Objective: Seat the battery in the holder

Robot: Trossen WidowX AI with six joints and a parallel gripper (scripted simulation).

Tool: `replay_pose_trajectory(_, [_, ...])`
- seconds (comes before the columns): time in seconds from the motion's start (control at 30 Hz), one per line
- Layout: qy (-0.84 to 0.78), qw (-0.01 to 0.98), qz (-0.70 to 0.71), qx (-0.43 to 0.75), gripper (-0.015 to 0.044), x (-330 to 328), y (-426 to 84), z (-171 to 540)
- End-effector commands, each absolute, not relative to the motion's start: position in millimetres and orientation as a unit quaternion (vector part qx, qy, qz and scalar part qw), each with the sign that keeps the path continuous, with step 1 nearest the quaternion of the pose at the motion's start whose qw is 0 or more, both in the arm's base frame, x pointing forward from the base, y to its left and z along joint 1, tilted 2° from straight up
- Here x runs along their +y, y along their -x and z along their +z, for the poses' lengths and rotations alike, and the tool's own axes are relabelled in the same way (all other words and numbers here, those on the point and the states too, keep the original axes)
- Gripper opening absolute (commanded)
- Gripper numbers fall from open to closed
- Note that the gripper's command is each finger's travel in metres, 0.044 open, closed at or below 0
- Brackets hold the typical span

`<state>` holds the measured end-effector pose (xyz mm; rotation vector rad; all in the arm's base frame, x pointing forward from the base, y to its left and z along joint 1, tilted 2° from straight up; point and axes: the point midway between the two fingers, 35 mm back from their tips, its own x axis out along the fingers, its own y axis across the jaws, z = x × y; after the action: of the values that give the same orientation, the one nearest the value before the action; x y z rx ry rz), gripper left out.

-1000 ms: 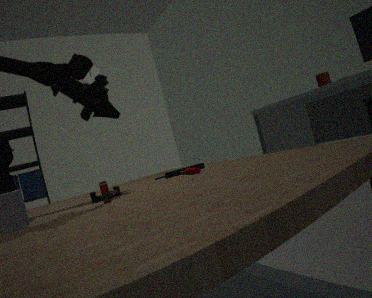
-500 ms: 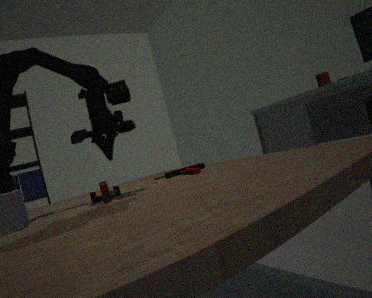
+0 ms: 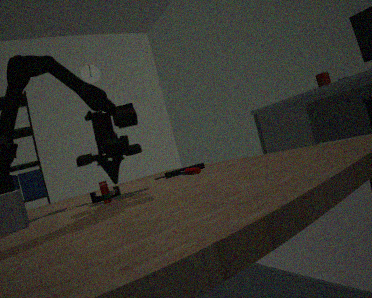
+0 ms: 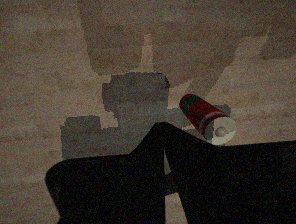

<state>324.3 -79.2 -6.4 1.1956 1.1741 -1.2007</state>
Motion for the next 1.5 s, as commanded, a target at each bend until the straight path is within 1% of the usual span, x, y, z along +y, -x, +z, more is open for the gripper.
replay_pose_trajectory(0.0, [-0.499,0.520,-0.499,0.482,0.0000,-80.9,-325.9,-13.9])
replay_pose_trajectory(1.47, [-0.497,0.518,-0.500,0.484,0.0000,-81.4,-259.1,-17.4])
